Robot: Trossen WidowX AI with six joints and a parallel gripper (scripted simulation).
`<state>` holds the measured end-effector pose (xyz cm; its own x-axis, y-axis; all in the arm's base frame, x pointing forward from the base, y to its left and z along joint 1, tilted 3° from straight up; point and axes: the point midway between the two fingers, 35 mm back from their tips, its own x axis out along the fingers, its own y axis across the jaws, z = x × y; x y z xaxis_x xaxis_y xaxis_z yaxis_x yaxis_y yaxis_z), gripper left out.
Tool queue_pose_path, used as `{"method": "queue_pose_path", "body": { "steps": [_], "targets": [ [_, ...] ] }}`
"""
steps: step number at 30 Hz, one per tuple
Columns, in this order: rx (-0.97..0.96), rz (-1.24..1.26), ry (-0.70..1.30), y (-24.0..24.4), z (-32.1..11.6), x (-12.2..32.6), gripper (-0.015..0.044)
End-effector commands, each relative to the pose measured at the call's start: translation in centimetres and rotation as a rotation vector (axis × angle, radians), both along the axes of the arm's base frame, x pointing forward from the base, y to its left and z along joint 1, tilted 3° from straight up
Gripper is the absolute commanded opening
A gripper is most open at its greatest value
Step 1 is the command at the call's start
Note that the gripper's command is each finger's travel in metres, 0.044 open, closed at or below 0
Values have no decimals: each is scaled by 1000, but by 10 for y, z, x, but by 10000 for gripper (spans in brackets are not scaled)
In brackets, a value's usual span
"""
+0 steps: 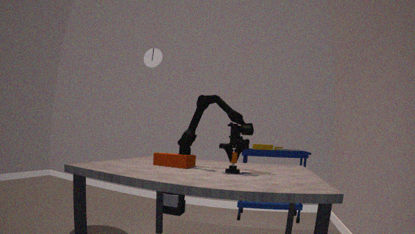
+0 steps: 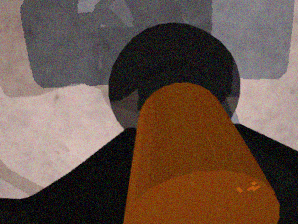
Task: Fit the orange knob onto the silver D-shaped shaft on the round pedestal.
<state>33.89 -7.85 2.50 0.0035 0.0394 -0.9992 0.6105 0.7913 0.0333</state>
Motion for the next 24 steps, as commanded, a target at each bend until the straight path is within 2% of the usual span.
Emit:
{"method": "queue_pose_path", "body": {
  "steps": [1,11,17,24],
  "targets": [
    [-3,-4,-4,-1,-1,1,0],
    [-3,-13,-3,-1,5,1,0],
    [-2,-203,4,-1,4,1,0],
    [-2,-214,4,0,2,0,0]
  ]
}}
